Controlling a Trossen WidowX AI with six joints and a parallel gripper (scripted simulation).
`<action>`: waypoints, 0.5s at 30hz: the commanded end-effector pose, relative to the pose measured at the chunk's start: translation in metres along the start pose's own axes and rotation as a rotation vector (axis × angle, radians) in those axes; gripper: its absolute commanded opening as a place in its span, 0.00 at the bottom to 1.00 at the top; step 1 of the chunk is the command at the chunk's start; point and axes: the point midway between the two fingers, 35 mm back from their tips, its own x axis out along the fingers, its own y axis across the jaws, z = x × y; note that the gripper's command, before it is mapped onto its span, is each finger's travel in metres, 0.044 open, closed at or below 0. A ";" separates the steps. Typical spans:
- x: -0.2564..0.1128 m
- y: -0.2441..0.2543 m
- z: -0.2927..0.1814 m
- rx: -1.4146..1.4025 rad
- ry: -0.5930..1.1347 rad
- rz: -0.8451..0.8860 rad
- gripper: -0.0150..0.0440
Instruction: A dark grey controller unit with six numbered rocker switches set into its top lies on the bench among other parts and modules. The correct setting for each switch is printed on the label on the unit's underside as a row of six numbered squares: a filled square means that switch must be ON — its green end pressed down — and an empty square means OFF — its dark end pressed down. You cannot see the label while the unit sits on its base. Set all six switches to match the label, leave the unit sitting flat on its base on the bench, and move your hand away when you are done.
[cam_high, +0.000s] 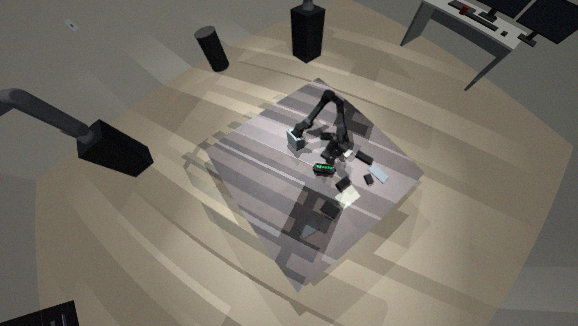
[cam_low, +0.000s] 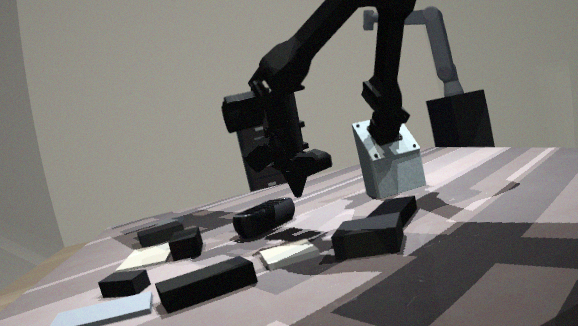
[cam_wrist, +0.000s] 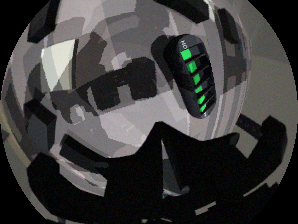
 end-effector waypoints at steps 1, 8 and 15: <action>-0.004 -0.009 0.021 -0.055 0.028 0.055 0.25; -0.003 -0.032 0.054 -0.183 0.063 0.173 0.25; 0.002 -0.063 0.082 -0.301 0.050 0.301 0.25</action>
